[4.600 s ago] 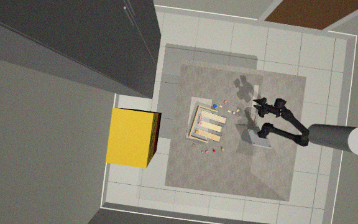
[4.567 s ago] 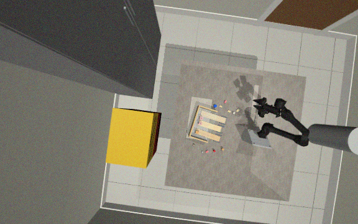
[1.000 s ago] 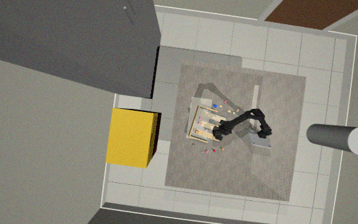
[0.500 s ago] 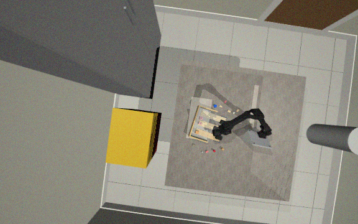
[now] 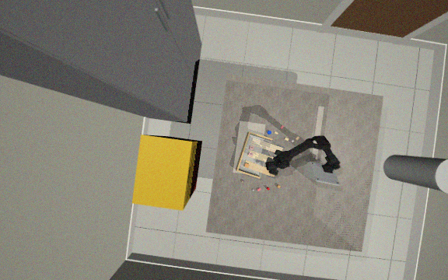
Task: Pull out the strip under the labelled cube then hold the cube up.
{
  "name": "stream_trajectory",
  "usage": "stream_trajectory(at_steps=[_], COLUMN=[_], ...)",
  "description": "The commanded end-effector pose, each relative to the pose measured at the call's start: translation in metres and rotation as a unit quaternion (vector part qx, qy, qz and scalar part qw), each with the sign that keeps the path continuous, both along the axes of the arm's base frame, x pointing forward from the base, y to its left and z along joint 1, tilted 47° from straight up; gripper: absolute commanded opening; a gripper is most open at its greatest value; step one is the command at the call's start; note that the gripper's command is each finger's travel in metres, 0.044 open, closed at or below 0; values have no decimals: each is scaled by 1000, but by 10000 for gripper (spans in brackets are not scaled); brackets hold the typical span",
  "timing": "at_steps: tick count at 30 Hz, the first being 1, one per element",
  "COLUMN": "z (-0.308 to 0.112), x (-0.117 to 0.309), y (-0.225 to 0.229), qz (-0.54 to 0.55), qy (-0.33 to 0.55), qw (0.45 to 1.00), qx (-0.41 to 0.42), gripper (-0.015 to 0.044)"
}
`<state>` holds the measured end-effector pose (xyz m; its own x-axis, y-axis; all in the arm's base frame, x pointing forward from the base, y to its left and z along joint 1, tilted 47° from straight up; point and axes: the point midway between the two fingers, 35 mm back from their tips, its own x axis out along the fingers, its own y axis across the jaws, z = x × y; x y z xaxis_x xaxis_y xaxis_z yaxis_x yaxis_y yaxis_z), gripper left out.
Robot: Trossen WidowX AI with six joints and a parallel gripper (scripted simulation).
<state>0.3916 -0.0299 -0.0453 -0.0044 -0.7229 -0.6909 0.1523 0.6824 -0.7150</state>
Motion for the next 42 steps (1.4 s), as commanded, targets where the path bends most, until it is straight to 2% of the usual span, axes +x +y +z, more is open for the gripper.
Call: stream_trajectory(at_steps=[1,42], z=[-1,-3], x=[0,1], y=[-2,-4], qz=[0,0], qy=[2,2], qw=[1000,1000], qx=[-2,-2], gripper=[0,0])
